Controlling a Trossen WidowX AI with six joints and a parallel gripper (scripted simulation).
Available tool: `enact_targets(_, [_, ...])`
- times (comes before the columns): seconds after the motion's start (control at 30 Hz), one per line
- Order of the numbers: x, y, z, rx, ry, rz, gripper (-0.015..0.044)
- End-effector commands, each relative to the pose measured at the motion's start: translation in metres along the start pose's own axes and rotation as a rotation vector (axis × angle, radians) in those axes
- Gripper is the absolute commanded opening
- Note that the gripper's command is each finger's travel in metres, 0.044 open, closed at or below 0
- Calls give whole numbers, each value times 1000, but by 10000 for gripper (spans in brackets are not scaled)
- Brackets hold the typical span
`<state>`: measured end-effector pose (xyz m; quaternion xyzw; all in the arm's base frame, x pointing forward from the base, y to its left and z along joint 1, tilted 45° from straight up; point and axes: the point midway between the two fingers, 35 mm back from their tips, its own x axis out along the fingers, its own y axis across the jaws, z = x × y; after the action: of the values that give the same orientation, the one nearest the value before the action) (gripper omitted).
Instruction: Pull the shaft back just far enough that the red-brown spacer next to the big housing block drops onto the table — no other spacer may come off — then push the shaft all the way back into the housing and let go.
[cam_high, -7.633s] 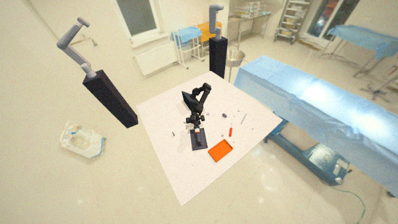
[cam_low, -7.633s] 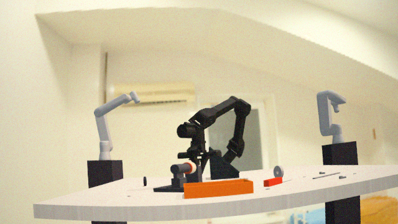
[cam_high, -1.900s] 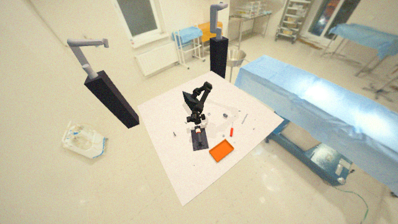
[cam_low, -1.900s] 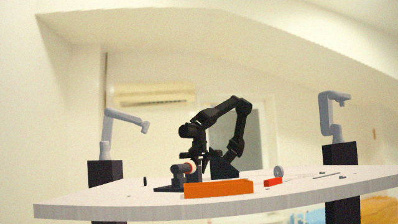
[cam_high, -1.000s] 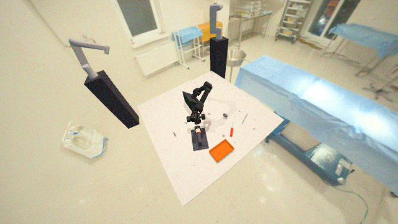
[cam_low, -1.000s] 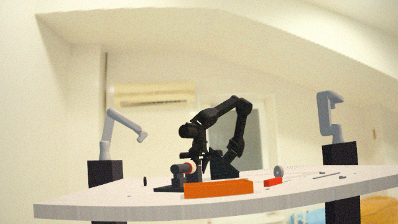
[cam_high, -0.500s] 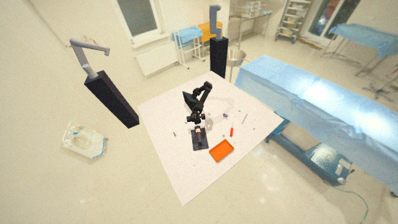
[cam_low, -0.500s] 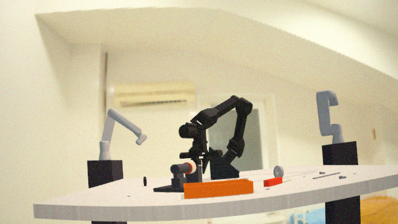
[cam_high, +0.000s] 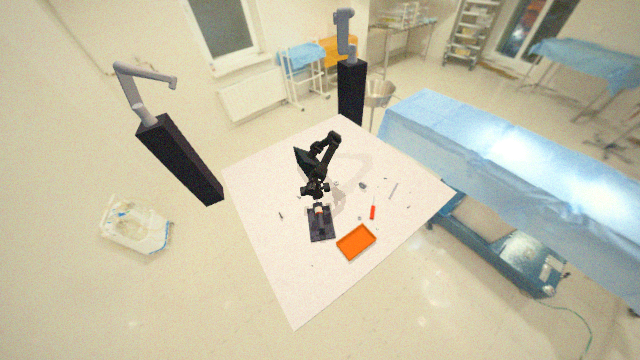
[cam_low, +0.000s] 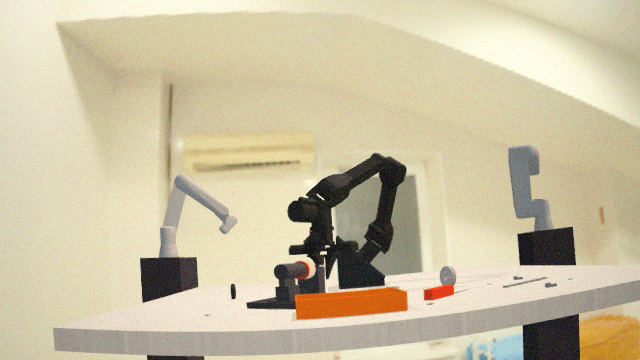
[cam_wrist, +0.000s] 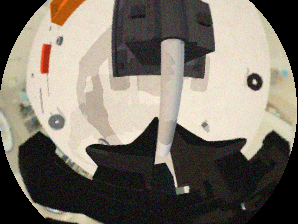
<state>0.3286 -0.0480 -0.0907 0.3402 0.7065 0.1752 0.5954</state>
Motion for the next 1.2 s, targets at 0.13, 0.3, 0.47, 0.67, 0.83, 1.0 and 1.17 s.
enact_targets(0.13, [0,0,-2,-3,3,0,0])
enact_targets(0.3, [0,0,-2,-3,3,0,0])
enact_targets(0.47, [0,0,-3,-3,3,0,0])
enact_targets(0.67, [0,0,-3,-3,3,0,0])
enact_targets(0.83, [0,0,-4,-3,3,0,0])
enact_targets(1.0, [0,0,-4,-3,3,0,0])
enact_targets(1.17, [0,0,-5,-3,3,0,0])
